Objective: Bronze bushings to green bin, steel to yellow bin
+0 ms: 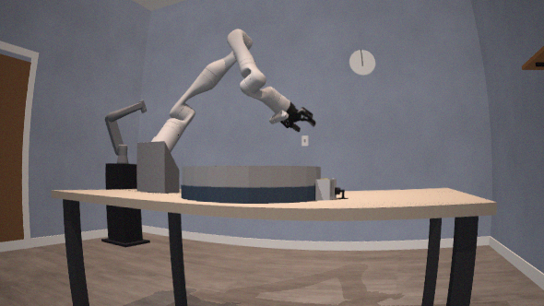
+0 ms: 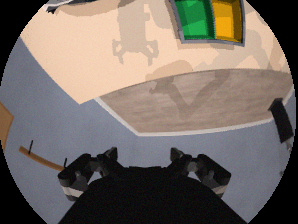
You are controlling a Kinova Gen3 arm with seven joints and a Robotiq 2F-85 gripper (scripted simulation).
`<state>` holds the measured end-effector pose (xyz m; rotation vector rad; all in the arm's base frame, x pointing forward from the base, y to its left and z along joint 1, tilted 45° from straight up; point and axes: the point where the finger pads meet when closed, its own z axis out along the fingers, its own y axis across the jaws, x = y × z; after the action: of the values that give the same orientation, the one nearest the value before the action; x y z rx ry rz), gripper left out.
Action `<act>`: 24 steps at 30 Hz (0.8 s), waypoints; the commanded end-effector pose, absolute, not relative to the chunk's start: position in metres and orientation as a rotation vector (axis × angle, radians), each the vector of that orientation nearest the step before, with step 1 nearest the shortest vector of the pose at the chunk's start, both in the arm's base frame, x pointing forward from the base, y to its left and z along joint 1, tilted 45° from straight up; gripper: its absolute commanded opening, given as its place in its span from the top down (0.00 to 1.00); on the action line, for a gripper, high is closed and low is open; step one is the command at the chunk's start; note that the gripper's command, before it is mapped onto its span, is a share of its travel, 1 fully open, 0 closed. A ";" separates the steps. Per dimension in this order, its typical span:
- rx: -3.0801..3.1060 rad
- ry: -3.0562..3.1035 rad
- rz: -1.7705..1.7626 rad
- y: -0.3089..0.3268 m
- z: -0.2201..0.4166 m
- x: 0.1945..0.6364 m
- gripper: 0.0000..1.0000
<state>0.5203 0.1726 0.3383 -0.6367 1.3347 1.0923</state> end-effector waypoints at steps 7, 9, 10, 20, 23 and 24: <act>-0.636 1.334 1.091 0.172 0.339 0.521 0.00; -0.636 1.334 1.091 0.172 0.339 0.521 0.00; -0.636 1.334 1.091 0.172 0.339 0.521 0.00; -0.636 1.334 1.091 0.152 0.331 0.513 0.00; -0.636 1.334 1.091 0.122 0.318 0.503 0.00; -0.636 1.334 1.091 0.122 0.318 0.503 0.00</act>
<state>0.5046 0.1452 0.3249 -0.6630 1.3279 1.0938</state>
